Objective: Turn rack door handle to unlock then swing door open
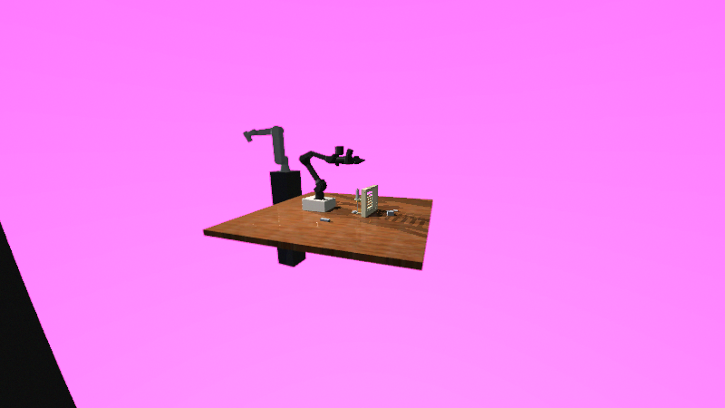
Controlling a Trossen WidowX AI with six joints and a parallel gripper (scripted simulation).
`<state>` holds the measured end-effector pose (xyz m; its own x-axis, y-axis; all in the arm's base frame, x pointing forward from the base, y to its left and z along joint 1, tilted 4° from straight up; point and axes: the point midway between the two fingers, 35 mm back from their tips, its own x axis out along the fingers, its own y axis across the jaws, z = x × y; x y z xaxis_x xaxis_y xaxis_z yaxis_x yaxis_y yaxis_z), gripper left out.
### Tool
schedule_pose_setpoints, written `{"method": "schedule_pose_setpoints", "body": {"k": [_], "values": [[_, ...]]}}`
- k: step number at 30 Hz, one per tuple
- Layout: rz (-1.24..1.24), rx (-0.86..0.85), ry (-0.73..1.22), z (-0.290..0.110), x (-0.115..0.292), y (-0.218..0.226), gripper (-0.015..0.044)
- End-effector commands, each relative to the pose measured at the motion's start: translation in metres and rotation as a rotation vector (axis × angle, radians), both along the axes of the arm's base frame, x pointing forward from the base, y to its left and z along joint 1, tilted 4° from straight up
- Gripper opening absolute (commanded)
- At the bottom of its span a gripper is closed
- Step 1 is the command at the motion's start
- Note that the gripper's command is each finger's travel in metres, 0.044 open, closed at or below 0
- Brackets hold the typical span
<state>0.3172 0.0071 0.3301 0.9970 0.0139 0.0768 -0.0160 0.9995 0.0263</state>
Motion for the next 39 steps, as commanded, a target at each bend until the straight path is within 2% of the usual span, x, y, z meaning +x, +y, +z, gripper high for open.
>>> {"method": "schedule_pose_setpoints", "body": {"k": [1, 5, 22, 39], "values": [[0.000, 0.000, 0.005, 0.000, 0.001, 0.000, 0.0374], [-0.001, -0.007, 0.096, -0.010, 0.011, -0.001, 0.0281], [0.002, -0.028, 0.566, -0.066, 0.045, -0.007, 0.0281], [0.017, -0.021, 1.036, -0.116, 0.043, -0.013, 0.0281]]}}
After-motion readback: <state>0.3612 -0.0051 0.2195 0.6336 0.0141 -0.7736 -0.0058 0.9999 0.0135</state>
